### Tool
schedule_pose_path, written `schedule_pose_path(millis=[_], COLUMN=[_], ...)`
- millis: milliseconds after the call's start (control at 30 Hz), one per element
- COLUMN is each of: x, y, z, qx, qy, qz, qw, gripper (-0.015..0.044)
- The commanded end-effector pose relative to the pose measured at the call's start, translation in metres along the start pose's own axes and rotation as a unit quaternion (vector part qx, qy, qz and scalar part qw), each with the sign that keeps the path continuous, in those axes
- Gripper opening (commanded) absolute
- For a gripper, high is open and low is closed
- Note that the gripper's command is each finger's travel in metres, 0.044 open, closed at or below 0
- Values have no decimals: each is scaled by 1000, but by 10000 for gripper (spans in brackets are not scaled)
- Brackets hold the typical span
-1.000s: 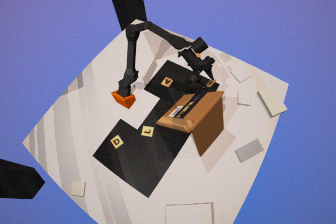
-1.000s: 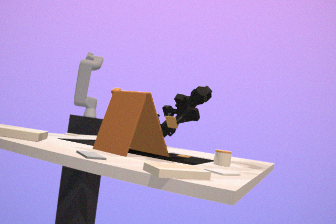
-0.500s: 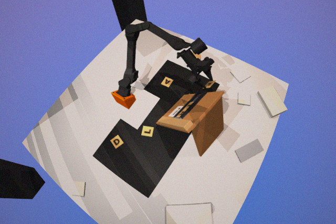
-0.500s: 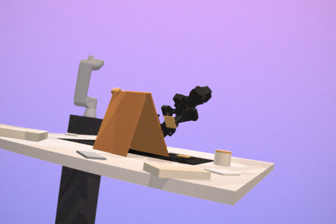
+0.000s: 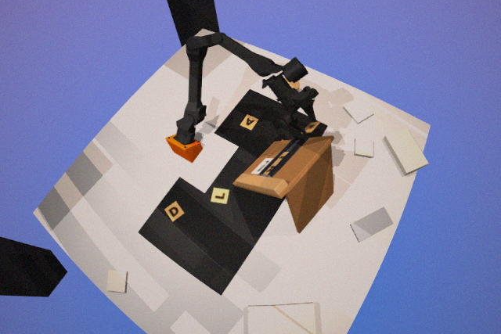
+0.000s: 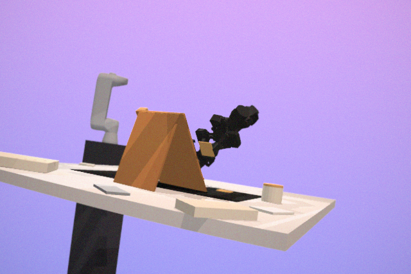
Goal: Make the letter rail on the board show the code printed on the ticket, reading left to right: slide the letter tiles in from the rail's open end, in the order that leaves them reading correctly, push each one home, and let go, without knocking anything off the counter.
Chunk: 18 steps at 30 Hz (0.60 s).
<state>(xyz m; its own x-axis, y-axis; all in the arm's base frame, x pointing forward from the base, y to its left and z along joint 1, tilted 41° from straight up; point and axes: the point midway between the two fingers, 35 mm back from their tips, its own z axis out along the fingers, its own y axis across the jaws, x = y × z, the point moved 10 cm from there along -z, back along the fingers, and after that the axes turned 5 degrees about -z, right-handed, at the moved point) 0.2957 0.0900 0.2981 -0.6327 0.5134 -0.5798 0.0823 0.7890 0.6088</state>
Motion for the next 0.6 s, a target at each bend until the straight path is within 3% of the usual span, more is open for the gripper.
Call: schedule_pose_path(millis=[0,567], x=[2,2], y=[-3,-12], z=[1,1], qx=[0,1], qy=[3,3], qz=[-3,-3], qw=[1000,1000], gripper=[0,0])
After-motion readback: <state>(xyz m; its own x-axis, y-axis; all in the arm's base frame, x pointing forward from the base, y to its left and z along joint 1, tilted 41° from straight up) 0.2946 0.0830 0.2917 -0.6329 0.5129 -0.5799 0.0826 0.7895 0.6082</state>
